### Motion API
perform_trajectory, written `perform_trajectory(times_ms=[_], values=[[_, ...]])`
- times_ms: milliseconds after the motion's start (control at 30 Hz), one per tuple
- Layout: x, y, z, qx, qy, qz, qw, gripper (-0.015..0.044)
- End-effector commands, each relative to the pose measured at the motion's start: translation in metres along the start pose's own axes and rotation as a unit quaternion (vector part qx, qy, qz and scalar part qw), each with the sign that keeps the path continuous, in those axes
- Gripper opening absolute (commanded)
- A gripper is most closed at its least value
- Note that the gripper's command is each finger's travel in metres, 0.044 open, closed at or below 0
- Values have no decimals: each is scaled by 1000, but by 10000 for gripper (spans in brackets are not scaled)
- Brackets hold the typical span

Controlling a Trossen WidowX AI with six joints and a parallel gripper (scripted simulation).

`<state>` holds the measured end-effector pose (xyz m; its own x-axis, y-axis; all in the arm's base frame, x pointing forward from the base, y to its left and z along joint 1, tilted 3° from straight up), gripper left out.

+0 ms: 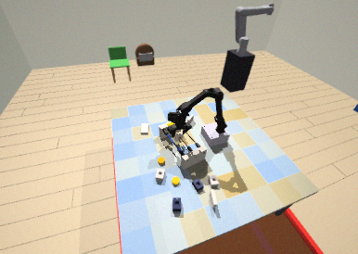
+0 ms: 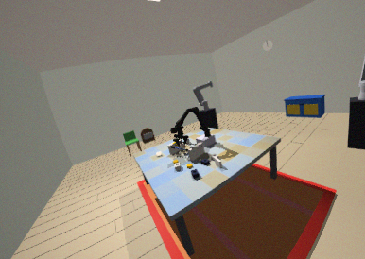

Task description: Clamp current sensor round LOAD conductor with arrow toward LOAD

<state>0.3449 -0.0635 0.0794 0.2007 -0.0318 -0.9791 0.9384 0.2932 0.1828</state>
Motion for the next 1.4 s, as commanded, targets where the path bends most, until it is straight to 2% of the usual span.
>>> perform_trajectory(times_ms=[0,467,667,700,1367], values=[[5,-4,-2,-2,2,4,1000,440],[27,-5,-1,-2,-1,22,1000,440],[32,-7,-2,-1,-7,60,998,440],[28,-3,0,0,-6,41,999,433],[28,-3,0,0,-6,41,999,300]])
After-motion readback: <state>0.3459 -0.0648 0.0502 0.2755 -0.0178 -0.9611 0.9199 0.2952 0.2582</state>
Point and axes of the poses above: the point midway between the two fingers, 35 mm back from their tips, its own x axis out along the fingers, its own y axis across the jaws, z = x × y, the point moved 2 cm from there along -x, back along the fingers, and after that the axes turned 9 degrees about -x, right-handed, at the moved point
